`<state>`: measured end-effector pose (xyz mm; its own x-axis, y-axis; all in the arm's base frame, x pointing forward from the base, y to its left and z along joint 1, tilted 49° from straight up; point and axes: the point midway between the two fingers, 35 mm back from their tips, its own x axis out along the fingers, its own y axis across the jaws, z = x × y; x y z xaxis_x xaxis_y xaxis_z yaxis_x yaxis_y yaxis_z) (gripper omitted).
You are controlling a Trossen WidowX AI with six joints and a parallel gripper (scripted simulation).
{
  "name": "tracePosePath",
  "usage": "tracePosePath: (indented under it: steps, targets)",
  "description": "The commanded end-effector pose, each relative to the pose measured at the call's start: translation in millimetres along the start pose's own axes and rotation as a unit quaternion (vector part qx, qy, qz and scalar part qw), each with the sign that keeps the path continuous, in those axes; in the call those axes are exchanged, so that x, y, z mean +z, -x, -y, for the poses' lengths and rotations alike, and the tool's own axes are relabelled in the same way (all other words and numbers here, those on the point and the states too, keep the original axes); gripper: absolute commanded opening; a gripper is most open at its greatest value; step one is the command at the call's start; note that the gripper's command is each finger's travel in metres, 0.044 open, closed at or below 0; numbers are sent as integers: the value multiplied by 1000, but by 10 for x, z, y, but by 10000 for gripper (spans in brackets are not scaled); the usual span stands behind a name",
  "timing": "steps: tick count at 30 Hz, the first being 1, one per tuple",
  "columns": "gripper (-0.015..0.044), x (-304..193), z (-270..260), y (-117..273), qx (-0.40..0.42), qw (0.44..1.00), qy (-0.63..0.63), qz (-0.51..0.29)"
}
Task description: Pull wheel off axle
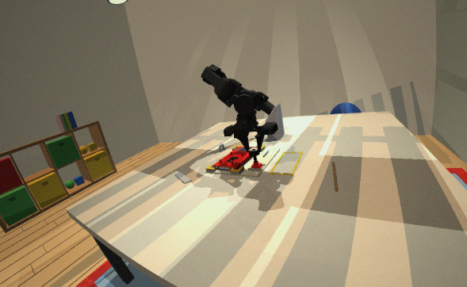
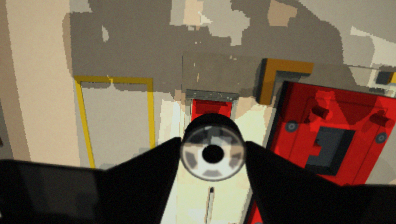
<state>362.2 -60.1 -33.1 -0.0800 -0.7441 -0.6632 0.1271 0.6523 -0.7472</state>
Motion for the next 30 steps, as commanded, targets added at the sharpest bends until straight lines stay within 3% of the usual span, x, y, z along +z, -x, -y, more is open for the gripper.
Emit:
tracePosePath:
  steps: [1, 16, 25, 30]
  targets:
    - [0, 1, -1, 16, 2, 1000, -2, -1]
    - [0, 1, -2, 79, 2, 1000, -2, -1]
    - [0, -22, -8, 413, 2, 1000, -1, -1]
    - [0, -78, -151, 354, 2, 1000, 3, 0]
